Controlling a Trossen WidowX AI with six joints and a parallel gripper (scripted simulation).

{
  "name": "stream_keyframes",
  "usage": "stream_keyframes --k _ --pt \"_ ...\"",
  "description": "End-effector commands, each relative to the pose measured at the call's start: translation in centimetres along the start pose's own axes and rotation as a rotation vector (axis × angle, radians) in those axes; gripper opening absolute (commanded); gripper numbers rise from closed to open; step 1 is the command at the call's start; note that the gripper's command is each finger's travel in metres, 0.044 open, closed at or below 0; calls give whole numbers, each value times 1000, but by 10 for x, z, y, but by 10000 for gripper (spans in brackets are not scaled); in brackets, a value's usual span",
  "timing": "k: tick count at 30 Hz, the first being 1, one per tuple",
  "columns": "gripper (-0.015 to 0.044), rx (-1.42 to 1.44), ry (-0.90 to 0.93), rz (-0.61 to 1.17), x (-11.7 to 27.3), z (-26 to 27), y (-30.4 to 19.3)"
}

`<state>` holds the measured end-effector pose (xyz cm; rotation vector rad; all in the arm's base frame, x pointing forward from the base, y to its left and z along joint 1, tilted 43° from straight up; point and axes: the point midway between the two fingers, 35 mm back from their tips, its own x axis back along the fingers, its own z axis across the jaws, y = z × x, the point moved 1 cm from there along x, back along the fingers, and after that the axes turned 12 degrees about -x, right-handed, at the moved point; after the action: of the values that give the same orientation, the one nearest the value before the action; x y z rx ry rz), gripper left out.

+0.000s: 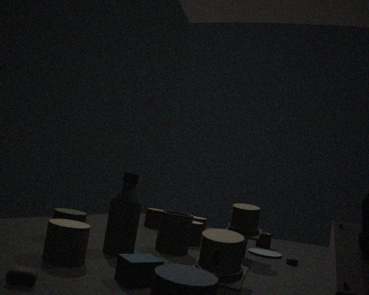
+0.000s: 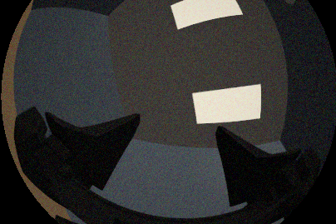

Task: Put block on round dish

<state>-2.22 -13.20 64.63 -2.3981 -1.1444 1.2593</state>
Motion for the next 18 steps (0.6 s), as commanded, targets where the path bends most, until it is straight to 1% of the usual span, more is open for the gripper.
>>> stream_keyframes --k 1,2,18 --pt "426 5 -1 -2 0 0 1" --pt "440 21 -6 -6 0 -1 3" --pt "440 519 -163 -153 1 -15 71"
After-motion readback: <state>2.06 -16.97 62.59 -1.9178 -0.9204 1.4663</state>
